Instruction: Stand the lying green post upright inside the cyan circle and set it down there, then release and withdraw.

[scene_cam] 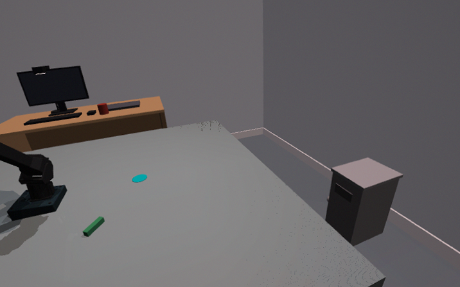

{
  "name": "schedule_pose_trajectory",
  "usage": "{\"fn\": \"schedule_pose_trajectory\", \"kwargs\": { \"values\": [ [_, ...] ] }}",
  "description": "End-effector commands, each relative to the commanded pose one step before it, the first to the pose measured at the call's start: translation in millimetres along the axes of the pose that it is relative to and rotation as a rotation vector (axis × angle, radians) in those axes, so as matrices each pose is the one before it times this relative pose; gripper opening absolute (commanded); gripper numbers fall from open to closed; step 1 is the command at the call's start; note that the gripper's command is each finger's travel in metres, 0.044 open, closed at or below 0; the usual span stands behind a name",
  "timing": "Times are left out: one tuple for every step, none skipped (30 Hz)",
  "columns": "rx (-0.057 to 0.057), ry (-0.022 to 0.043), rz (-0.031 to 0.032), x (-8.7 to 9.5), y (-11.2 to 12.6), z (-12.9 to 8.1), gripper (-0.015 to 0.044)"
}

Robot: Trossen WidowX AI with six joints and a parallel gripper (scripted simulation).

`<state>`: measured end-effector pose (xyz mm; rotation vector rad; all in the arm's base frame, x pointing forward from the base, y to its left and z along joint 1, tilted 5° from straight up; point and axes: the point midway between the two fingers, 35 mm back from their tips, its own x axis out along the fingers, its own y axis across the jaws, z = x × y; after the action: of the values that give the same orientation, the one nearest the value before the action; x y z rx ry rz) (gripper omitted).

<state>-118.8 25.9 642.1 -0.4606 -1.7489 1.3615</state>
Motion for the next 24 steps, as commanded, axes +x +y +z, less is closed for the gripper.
{"fn": "schedule_pose_trajectory", "kwargs": {
  "values": [
    [0.0067, 0.09155, 0.02132, 10.46, 9.07, -27.02, 0.0233],
    [0.0012, 0.02729, 0.00601, 3.09, 2.49, -7.50, 0.0233],
    [0.0012, 0.02734, 0.00596, 3.05, 2.46, -7.51, 0.0233],
    [0.0012, 0.02739, 0.00592, 3.01, 2.42, -7.53, 0.0233],
    [0.0013, 0.02743, 0.00589, 2.97, 2.39, -7.54, 0.0233],
    [0.0013, 0.02747, 0.00585, 2.93, 2.36, -7.56, 0.0233],
    [0.0014, 0.02751, 0.00582, 2.89, 2.34, -7.58, 0.0233],
    [0.0014, 0.02754, 0.00578, 2.85, 2.31, -7.59, 0.0233],
    [0.0015, 0.02757, 0.00576, 2.81, 2.28, -7.61, 0.0233],
    [0.0015, 0.02760, 0.00573, 2.78, 2.25, -7.62, 0.0233],
    [0.0016, 0.02763, 0.00570, 2.74, 2.22, -7.64, 0.0233],
    [0.0016, 0.02765, 0.00568, 2.70, 2.19, -7.66, 0.0233],
    [0.0017, 0.02767, 0.00566, 2.67, 2.17, -7.68, 0.0233],
    [0.0018, 0.02769, 0.00565, 2.64, 2.14, -7.69, 0.0233],
    [0.0018, 0.02770, 0.00563, 2.60, 2.11, -7.71, 0.0233],
    [0.0019, 0.02771, 0.00562, 2.57, 2.09, -7.73, 0.0233],
    [0.0020, 0.02772, 0.00561, 2.54, 2.07, -7.75, 0.0233],
    [0.0021, 0.02773, 0.00561, 2.51, 2.04, -7.76, 0.0233],
    [0.0022, 0.02773, 0.00561, 2.48, 2.02, -7.78, 0.0233],
    [0.0023, 0.02773, 0.00561, 2.45, 2.00, -7.80, 0.0233],
    [0.0024, 0.02772, 0.00561, 2.42, 1.97, -7.82, 0.0233],
    [0.0025, 0.02772, 0.00562, 2.39, 1.95, -7.83, 0.0233],
    [0.0026, 0.02771, 0.00563, 2.37, 1.93, -7.85, 0.0233],
    [0.0027, 0.02769, 0.00564, 2.34, 1.91, -7.87, 0.0233]
  ]
}}
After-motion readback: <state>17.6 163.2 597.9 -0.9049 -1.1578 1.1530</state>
